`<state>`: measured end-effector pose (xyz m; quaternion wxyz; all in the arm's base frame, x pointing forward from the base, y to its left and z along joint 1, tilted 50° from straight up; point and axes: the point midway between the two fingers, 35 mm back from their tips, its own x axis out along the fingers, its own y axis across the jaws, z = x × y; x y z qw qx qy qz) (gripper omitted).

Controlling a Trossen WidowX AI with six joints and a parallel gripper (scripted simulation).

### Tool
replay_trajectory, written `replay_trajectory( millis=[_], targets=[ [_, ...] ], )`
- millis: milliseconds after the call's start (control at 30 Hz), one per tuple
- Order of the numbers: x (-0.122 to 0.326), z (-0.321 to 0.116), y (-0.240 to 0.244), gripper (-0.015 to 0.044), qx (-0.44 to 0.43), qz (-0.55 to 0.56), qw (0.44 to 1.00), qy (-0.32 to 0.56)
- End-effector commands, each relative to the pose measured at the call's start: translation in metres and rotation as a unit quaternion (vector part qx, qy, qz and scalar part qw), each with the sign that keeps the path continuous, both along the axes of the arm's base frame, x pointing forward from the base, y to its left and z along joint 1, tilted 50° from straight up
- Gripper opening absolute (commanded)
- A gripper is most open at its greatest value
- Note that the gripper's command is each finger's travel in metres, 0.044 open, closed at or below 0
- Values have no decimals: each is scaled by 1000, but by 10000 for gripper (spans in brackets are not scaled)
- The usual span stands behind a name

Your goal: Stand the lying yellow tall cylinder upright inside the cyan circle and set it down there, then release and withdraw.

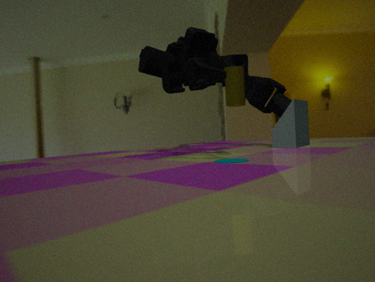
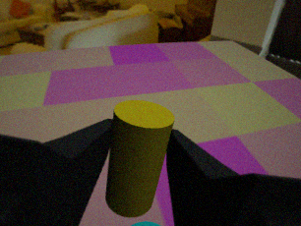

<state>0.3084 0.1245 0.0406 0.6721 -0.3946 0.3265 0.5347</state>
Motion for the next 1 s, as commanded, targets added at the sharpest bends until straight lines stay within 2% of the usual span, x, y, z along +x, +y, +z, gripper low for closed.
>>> replay_trajectory(
  millis=[0, 967],
  targets=[
    [-1, 4, 1, 105, 13, 9, 1000, -12],
    [-3, 18, -2, 105, 70, 44, 993, -81]
  ],
)
